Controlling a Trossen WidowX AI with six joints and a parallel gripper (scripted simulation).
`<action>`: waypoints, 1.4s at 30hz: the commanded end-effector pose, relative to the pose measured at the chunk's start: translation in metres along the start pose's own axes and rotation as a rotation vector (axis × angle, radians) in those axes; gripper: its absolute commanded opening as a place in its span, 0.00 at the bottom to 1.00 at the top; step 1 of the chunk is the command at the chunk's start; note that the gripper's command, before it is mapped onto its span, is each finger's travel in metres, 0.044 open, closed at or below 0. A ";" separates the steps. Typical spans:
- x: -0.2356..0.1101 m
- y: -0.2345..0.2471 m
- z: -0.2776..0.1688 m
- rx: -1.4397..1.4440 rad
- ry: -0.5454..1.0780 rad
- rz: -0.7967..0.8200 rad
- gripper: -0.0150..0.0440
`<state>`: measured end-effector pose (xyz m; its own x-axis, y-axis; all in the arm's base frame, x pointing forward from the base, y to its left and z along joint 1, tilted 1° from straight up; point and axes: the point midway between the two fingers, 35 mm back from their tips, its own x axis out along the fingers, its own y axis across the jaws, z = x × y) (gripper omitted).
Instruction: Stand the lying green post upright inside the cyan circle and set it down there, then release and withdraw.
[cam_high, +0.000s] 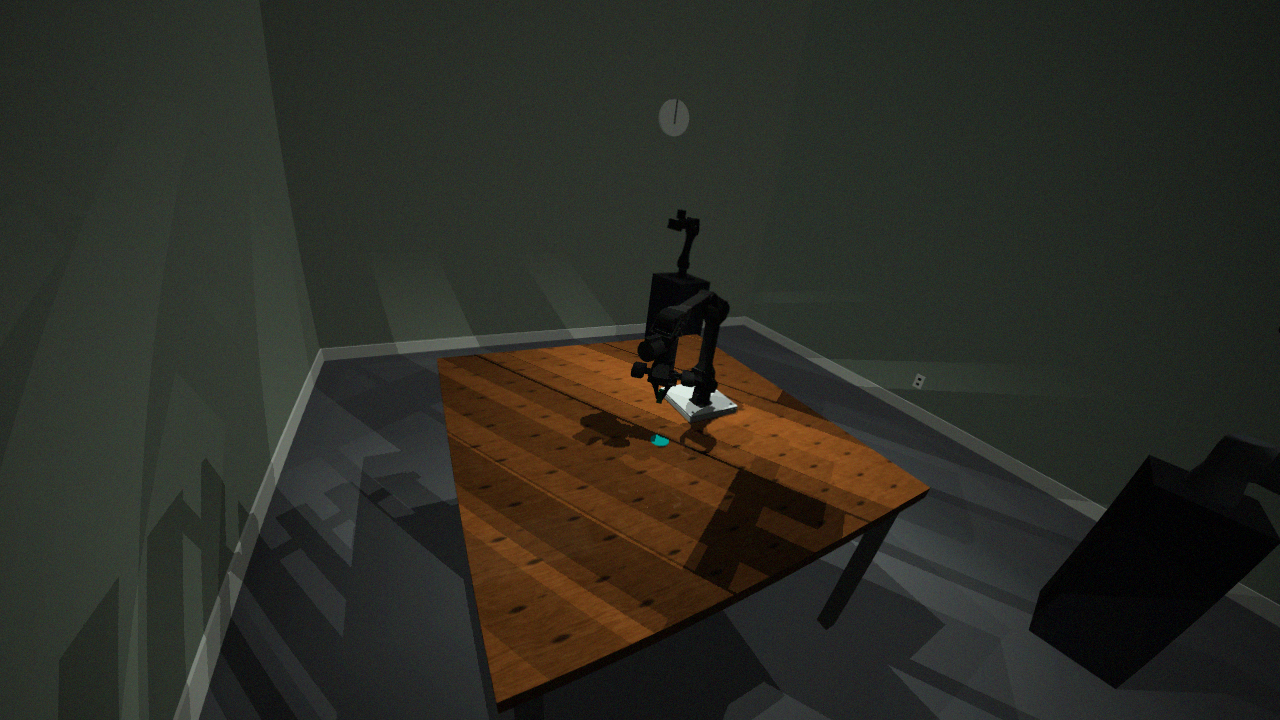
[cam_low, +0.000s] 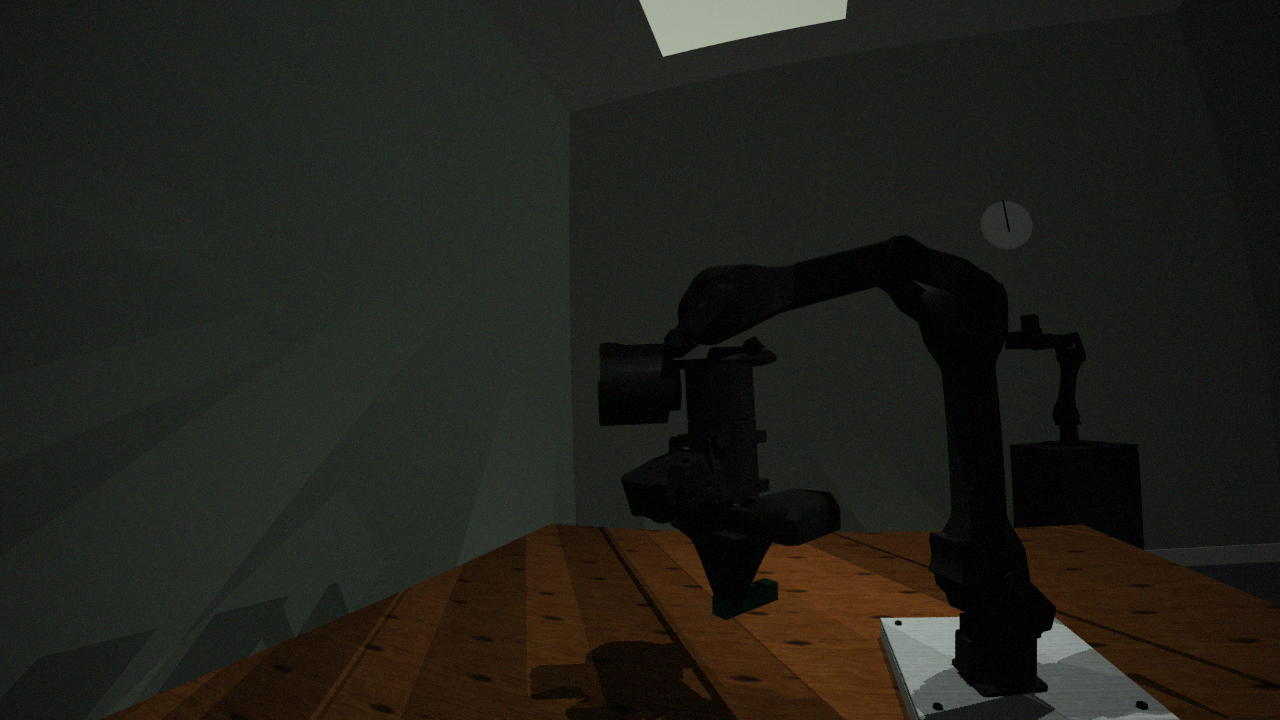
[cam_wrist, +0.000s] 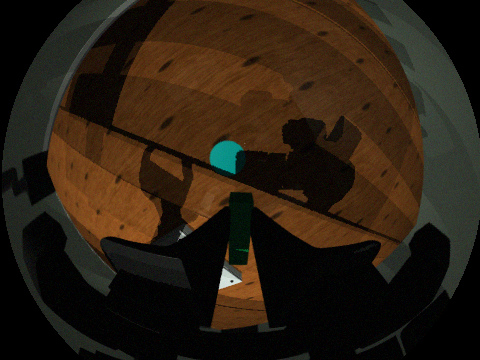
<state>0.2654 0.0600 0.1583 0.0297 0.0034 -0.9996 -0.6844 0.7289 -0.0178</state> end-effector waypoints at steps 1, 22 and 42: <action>-0.003 0.009 0.007 -0.118 -0.003 -0.007 0.29; 0.003 0.020 0.019 -0.226 -0.076 0.022 0.29; 0.015 0.015 0.029 -0.160 -0.216 0.069 0.29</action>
<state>0.2772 0.0903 0.1473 0.1203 0.1890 -0.9746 -0.8032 0.5955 0.0163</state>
